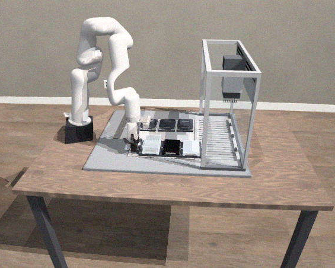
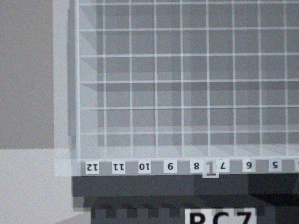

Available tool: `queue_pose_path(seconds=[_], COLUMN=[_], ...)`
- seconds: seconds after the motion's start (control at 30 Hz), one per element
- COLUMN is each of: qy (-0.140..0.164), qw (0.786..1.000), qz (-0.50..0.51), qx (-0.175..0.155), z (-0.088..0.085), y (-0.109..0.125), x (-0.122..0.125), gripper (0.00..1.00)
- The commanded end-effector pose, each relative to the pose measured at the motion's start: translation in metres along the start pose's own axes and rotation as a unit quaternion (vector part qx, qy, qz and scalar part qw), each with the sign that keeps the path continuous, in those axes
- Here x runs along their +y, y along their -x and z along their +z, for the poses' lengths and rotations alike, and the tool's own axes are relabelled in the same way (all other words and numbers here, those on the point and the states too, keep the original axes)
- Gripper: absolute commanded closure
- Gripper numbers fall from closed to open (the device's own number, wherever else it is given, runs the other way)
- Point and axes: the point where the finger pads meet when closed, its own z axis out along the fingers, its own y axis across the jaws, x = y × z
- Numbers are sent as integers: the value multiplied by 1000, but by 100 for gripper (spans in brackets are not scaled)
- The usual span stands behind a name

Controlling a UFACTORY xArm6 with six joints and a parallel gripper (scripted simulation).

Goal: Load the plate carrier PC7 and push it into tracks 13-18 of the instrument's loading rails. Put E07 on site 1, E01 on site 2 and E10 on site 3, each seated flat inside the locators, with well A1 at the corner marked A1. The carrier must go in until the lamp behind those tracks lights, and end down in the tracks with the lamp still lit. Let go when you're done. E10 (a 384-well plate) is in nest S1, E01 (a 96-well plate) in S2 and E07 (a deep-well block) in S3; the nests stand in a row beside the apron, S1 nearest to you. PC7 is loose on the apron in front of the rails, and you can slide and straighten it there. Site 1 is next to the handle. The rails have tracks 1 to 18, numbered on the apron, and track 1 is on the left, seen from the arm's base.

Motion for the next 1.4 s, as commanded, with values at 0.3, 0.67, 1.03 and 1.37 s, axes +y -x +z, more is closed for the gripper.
queue_pose_path(seconds=[0.3,0.67,1.03,1.37], qy=[1,1,1,1], qw=[1000,1000,1000,1000], qz=[0,0,0,0], qx=[1,1,1,1], z=[-1,-1,-1,-1], y=[-13,-22,-33,-41], x=[0,0,0,0], gripper=[18,18,18,18])
